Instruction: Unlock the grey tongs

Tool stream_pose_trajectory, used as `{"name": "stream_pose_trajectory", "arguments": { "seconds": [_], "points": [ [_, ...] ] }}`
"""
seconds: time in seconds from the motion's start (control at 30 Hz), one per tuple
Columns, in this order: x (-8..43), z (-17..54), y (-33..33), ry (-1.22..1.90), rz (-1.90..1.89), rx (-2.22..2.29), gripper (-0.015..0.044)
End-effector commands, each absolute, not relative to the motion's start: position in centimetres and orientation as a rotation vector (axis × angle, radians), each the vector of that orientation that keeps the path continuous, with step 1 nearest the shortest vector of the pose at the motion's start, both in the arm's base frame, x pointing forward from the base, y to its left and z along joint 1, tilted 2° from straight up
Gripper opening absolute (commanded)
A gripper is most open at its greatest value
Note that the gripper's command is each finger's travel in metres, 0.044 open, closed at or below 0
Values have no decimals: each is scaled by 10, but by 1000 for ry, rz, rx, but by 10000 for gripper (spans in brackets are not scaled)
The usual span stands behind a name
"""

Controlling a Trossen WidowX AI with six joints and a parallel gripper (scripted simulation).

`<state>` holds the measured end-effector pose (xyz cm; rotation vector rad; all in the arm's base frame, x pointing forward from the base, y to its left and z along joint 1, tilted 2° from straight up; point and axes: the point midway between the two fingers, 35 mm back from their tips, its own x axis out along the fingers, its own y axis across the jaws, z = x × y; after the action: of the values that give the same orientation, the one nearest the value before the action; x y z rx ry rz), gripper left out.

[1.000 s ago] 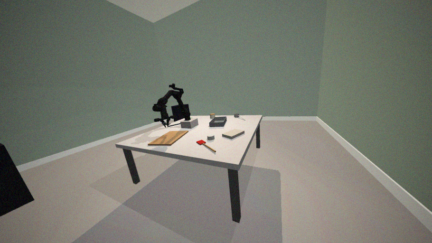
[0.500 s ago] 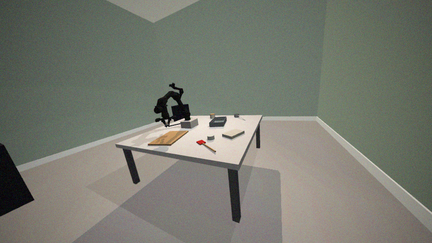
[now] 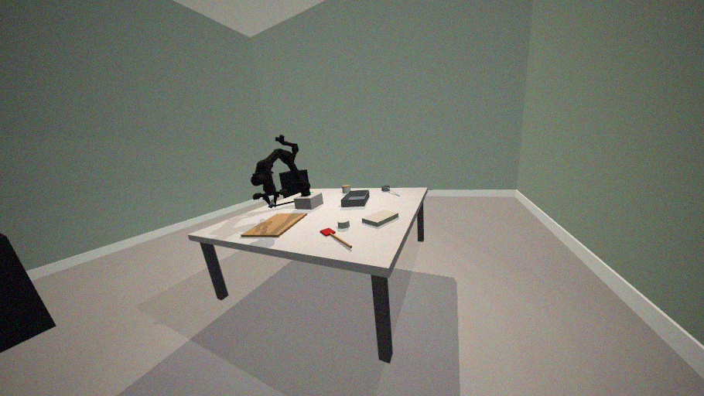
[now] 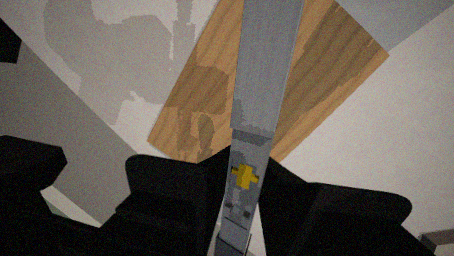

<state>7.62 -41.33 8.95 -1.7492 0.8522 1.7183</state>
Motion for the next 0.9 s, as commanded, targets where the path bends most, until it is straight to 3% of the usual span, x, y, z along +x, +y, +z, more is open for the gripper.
{"name": "stream_pose_trajectory", "arguments": {
  "seconds": [0.0,0.87],
  "points": [
    [75,84,-414,852,1726,-1751,-150],
    [75,42,-418,852,1725,-1751,-150]
  ]
}}
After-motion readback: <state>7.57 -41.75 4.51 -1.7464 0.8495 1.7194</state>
